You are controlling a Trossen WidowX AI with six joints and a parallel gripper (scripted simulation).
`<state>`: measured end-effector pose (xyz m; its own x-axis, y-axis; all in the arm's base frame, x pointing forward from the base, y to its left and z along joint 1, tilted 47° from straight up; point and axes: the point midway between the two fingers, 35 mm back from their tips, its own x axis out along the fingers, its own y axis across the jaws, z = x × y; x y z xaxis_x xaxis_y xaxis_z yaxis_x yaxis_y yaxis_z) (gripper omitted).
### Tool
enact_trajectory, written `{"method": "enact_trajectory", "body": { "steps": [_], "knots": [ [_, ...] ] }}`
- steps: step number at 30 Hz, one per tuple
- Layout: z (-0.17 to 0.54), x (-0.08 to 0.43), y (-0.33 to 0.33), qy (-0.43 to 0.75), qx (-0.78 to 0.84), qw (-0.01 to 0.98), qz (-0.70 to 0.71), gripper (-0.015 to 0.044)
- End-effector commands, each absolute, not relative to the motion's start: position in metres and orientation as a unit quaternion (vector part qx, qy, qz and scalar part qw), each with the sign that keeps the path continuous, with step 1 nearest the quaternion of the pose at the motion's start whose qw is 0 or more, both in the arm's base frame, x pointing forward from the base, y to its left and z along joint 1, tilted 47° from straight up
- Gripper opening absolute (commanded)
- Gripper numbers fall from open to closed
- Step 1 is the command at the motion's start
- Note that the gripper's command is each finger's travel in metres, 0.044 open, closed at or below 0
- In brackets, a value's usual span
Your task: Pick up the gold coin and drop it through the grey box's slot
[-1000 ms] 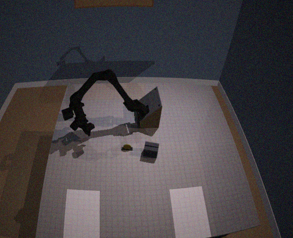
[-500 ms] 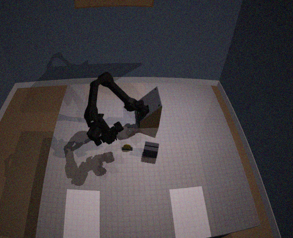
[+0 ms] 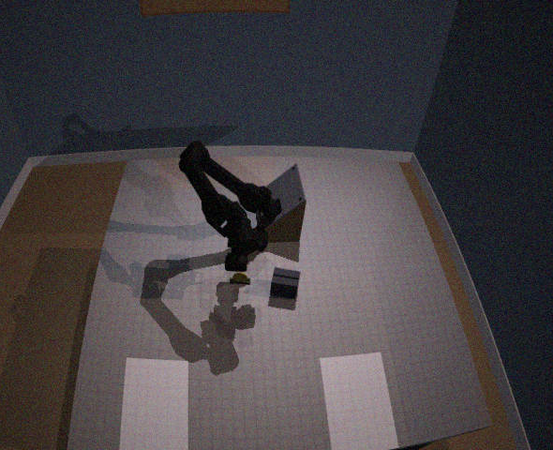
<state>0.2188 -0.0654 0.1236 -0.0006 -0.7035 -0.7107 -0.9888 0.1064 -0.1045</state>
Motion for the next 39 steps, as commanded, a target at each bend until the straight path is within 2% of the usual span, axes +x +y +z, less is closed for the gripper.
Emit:
{"method": "enact_trajectory", "body": {
  "steps": [1,39],
  "knots": [
    [0.122,0.217,-0.063,0.665,-0.648,0.289,0.233,0.0161],
    [0.071,0.22,-0.116,0.665,-0.648,0.289,0.233,0.0161]
  ]
}}
